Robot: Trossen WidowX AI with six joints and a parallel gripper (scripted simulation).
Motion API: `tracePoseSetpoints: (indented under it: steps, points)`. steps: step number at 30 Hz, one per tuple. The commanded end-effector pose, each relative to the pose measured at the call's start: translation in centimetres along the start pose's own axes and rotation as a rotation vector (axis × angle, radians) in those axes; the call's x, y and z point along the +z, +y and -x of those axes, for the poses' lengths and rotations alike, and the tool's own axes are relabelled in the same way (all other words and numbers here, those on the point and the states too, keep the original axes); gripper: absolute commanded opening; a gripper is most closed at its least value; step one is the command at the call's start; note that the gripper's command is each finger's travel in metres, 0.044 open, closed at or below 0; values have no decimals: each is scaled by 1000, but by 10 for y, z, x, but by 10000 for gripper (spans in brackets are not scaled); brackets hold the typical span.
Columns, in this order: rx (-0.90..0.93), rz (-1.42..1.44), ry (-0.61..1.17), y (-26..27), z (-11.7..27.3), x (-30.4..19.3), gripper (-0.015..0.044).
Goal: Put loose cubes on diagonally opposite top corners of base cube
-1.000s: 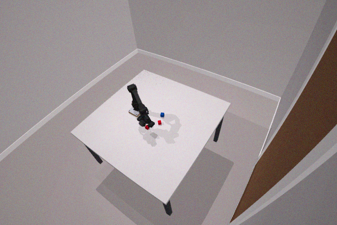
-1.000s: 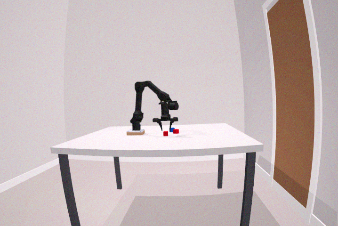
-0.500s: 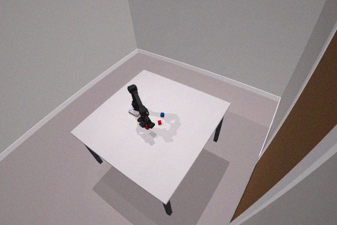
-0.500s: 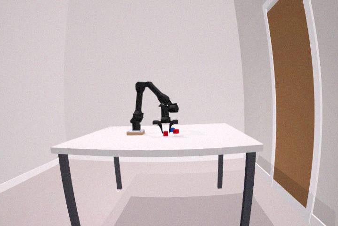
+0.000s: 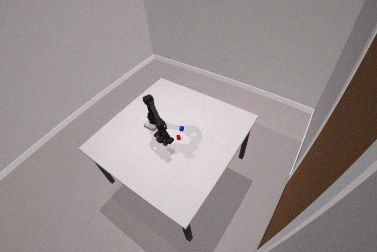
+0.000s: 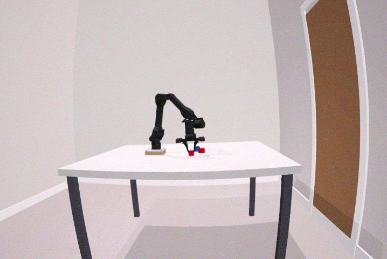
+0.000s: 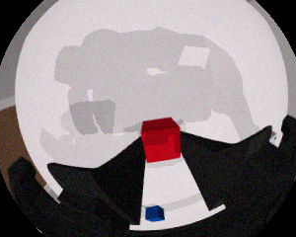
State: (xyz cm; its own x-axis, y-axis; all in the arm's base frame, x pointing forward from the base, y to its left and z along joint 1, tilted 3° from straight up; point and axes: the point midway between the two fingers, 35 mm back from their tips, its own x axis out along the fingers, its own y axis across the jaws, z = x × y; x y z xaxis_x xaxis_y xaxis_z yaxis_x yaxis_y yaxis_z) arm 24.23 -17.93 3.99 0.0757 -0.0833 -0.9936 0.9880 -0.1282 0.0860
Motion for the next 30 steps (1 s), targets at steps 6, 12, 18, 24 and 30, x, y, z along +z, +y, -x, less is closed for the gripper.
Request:
tracePoseSetpoints:
  steps: [6, 12, 18, 24, 30]
  points:
    - [12, 5, -11, 5, 9, 3, 105]
    - [9, 4, -9, 6, 15, 3, 105]
    - [7, 3, -7, 6, 20, 4, 105]
    - [4, 2, -5, 6, 26, 4, 105]
    - [2, 1, -3, 6, 32, 4, 105]
